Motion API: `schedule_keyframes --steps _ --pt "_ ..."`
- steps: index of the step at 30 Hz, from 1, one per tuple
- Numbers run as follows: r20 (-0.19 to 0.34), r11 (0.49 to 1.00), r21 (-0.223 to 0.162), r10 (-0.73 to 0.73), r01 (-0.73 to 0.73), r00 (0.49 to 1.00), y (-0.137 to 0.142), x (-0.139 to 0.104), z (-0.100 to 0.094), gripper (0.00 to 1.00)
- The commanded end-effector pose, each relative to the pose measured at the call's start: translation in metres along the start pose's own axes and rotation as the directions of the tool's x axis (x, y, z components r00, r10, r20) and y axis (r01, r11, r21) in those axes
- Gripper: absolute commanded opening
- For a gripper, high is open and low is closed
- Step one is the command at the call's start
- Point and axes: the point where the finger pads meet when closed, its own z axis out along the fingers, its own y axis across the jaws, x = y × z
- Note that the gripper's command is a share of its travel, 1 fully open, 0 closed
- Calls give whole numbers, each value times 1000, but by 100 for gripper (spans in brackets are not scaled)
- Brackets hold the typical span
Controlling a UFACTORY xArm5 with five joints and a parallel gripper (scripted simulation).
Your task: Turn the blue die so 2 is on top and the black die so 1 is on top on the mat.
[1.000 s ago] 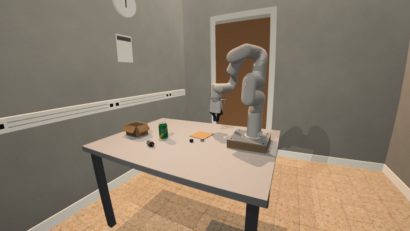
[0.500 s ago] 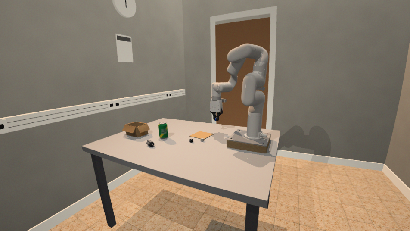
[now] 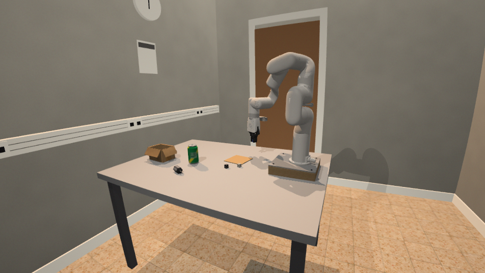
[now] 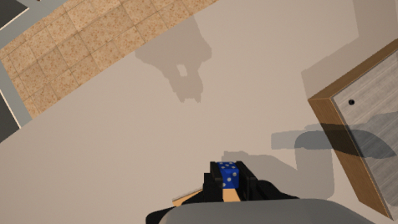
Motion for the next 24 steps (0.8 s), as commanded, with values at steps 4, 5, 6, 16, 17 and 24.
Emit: schedule_keyframes --steps 4,5,6,16,17,24 --pt "0 970 1 244 -244 970 -12 -4 0 15" --pt "0 969 1 249 -249 969 -12 -4 0 15" --pt "0 954 1 298 -298 954 -14 -4 0 15" --pt "0 821 1 572 -572 821 -28 -9 2 15" --pt "0 821 1 572 -572 821 -28 -9 2 15" --pt "0 684 0 729 -729 684 -37 -12 3 15"
